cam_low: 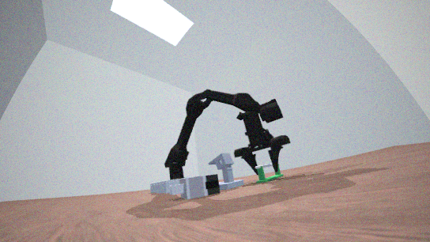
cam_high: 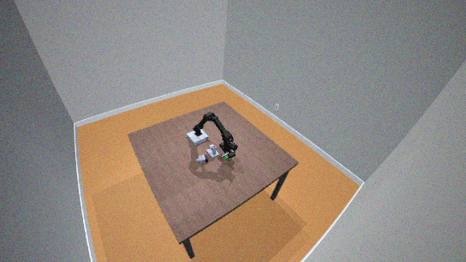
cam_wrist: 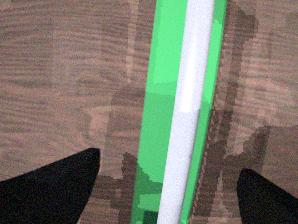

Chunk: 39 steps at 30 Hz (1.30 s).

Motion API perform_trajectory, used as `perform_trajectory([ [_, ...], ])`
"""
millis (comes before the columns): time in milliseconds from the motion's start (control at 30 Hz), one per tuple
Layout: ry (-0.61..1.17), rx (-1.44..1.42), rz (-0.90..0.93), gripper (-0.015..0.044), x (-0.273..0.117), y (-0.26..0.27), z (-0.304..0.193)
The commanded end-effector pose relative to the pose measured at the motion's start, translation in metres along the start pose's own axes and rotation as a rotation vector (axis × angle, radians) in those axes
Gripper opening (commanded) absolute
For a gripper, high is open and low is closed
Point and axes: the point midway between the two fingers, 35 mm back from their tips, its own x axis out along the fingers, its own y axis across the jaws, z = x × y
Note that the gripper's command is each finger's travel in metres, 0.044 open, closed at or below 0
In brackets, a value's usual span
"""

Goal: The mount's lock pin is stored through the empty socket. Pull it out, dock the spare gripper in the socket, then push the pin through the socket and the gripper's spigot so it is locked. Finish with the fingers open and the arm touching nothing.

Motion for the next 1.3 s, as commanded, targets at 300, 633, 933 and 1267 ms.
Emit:
perform_trajectory([
  [300, 0.004, 0.001, 0.014, 0.044, -0.033, 0.003, 0.003],
  [633, 0.005, 0.001, 0.022, 0.044, -0.061, 0.004, 0.005],
  [933, 0.007, 0.001, 0.028, 0.044, -0.087, 0.005, 0.007],
  [1267, 0.007, 0.0, 0.028, 0.044, -0.108, 0.003, 0.01],
])
